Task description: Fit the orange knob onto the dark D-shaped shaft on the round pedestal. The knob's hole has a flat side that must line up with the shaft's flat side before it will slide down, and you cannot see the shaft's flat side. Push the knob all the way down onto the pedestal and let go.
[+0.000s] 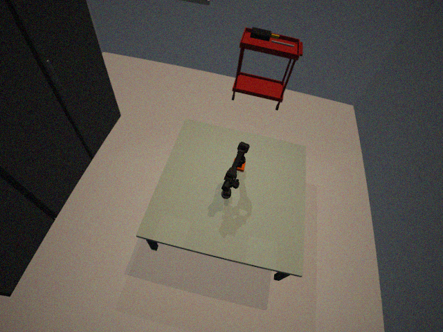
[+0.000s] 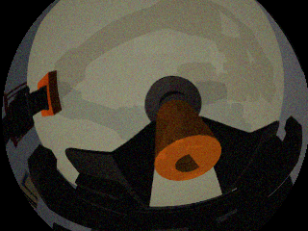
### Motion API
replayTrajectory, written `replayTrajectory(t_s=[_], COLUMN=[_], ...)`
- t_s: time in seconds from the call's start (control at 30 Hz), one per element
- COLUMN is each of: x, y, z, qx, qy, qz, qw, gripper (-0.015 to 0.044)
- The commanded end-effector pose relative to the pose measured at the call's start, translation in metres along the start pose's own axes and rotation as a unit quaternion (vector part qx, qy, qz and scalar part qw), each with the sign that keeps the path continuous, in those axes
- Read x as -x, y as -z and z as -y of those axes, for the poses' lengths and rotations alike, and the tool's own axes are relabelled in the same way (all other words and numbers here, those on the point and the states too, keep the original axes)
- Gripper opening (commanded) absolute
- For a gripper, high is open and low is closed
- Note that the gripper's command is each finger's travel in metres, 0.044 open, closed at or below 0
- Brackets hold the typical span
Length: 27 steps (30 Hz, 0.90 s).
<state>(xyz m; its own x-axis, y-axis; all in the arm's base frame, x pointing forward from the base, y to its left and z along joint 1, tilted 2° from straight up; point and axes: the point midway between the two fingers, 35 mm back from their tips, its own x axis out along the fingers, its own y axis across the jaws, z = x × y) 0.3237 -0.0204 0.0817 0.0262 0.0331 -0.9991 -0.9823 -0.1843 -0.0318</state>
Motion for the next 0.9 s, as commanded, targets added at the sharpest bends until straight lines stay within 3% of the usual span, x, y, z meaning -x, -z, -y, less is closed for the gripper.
replayTrajectory(t_s=[0.0,0.87], x=[0.0005,-0.0022], y=[-0.0006,0.0009], z=[-0.0012,0.0053], qx=[0.032,0.032], qy=[0.002,0.003], qz=[0.0,0.0], qw=[0.999,0.999], gripper=[0.0,0.0])
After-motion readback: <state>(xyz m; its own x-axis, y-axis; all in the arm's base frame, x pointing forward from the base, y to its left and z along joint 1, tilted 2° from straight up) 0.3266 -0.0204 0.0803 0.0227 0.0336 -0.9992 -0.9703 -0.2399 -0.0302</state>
